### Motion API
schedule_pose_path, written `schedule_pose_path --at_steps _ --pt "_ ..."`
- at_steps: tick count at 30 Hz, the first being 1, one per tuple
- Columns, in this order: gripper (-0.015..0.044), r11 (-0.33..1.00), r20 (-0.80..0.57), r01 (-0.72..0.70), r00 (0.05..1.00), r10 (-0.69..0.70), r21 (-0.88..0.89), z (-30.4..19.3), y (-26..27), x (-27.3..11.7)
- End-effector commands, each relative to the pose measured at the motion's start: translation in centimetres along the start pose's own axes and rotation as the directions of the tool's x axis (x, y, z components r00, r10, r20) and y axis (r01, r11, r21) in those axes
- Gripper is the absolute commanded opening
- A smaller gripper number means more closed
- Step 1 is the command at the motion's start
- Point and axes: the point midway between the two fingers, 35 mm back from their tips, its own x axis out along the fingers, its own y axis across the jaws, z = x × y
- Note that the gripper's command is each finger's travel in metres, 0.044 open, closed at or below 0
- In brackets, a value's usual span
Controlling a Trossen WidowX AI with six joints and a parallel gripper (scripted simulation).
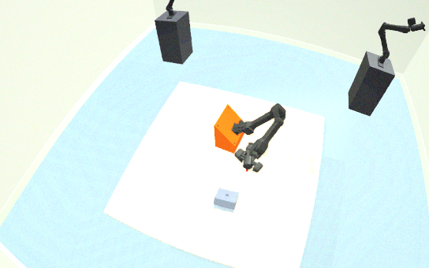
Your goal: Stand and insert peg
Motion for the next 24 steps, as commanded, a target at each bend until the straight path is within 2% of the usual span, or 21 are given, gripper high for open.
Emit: schedule_pose_path --at_steps 1,13,24 --pt "0.0440 1.000 0.001 -0.002 1.000 0.002 0.008 0.1 0.1 0.6" --pt "0.0440 1.000 0.002 0.004 1.000 -0.004 0.009 0.3 0.1 2.3" --pt "0.0151 1.000 0.003 0.006 1.000 -0.006 0.001 0.3 -0.1 2.0"
